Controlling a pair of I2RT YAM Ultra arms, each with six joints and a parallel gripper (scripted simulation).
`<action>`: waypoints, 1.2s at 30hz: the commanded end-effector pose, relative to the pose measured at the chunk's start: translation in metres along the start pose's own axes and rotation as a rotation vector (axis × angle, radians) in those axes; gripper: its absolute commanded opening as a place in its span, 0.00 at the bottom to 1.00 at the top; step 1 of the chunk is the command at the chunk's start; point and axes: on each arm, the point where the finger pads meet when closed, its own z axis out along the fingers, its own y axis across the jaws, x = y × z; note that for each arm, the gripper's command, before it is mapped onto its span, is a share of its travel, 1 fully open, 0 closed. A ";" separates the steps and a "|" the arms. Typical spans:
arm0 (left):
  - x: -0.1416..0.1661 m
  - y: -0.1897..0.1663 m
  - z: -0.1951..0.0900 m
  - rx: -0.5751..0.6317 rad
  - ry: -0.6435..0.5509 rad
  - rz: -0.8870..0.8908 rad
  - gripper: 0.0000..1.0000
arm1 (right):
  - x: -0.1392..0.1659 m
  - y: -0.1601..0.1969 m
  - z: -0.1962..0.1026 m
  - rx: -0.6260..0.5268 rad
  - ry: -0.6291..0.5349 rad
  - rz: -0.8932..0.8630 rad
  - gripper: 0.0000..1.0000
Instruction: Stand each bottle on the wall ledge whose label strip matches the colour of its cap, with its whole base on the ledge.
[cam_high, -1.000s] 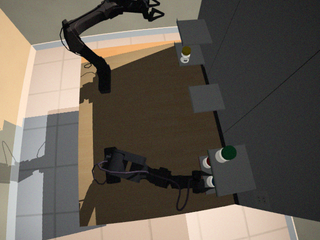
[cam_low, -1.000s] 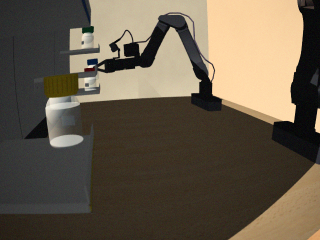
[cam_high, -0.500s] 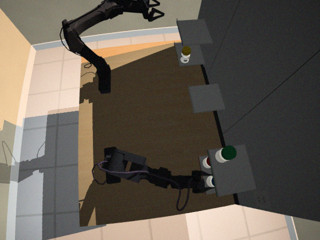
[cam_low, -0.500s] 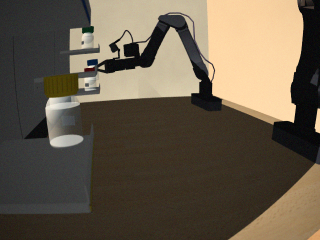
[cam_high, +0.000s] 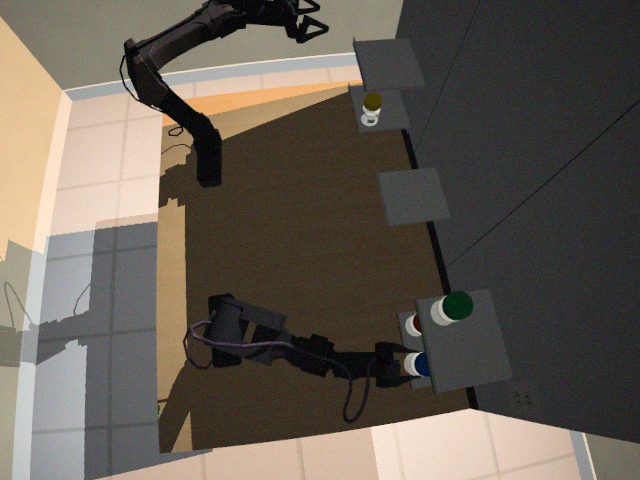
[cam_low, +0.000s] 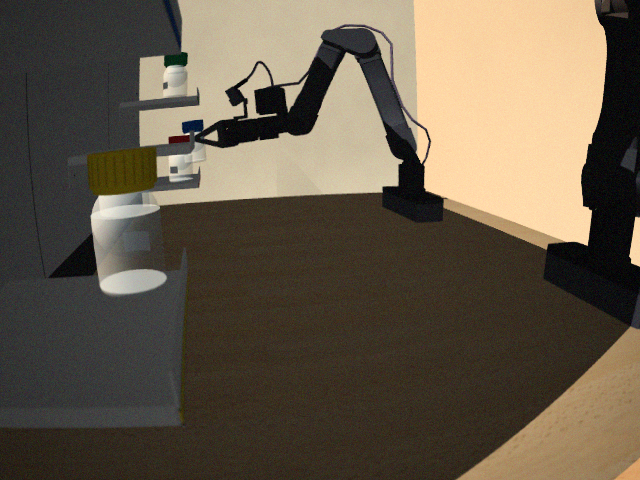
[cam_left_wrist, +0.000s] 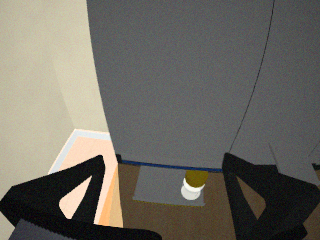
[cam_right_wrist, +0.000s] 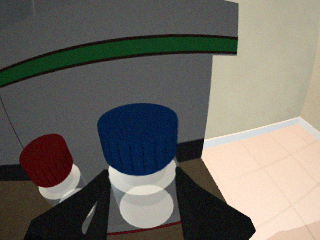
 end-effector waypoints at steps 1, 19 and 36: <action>-0.008 -0.001 -0.005 0.000 -0.012 0.011 1.00 | -0.037 -0.007 -0.013 0.010 -0.103 -0.030 0.49; -0.008 -0.001 -0.005 0.000 -0.012 0.011 1.00 | -0.031 -0.006 -0.051 0.012 -0.097 -0.028 0.49; -0.008 -0.001 -0.005 0.000 -0.012 0.011 1.00 | -0.030 -0.003 -0.080 0.004 -0.104 -0.031 0.49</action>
